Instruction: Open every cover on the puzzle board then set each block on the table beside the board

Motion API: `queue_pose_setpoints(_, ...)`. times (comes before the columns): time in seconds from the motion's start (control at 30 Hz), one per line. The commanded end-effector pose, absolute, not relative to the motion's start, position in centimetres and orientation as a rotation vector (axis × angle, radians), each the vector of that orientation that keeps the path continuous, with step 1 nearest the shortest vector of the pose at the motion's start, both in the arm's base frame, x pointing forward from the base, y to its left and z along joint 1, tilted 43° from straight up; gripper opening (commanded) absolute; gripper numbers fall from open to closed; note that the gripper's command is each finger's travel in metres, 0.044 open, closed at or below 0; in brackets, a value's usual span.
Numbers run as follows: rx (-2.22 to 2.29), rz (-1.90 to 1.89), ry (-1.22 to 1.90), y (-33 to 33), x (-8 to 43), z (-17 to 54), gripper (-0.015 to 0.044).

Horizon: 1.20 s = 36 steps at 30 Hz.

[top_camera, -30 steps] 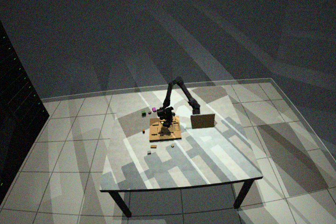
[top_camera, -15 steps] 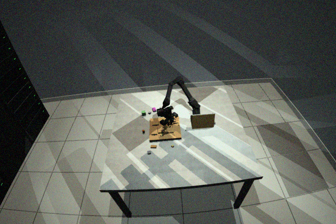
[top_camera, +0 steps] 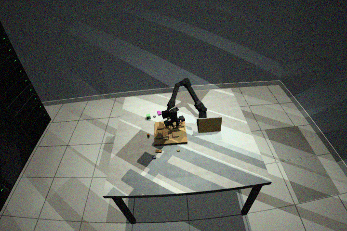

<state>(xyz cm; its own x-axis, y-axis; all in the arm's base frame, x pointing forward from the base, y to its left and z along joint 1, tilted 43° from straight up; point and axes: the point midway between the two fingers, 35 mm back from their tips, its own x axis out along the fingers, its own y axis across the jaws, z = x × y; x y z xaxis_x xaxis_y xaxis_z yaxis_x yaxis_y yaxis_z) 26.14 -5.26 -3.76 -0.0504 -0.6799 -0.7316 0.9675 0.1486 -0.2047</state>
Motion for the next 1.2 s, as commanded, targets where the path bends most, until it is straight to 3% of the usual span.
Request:
queue_pose_setpoints(0.0,0.514,-1.452,0.776,-4.9,26.3,-3.4,0.0144)
queue_pose_setpoints(0.67,0.892,-1.654,0.403,-3.2,26.2,-1.4,0.0144)
queue_pose_setpoints(1.17,0.904,-1.659,0.389,-4.6,26.1,-2.9,0.0144)
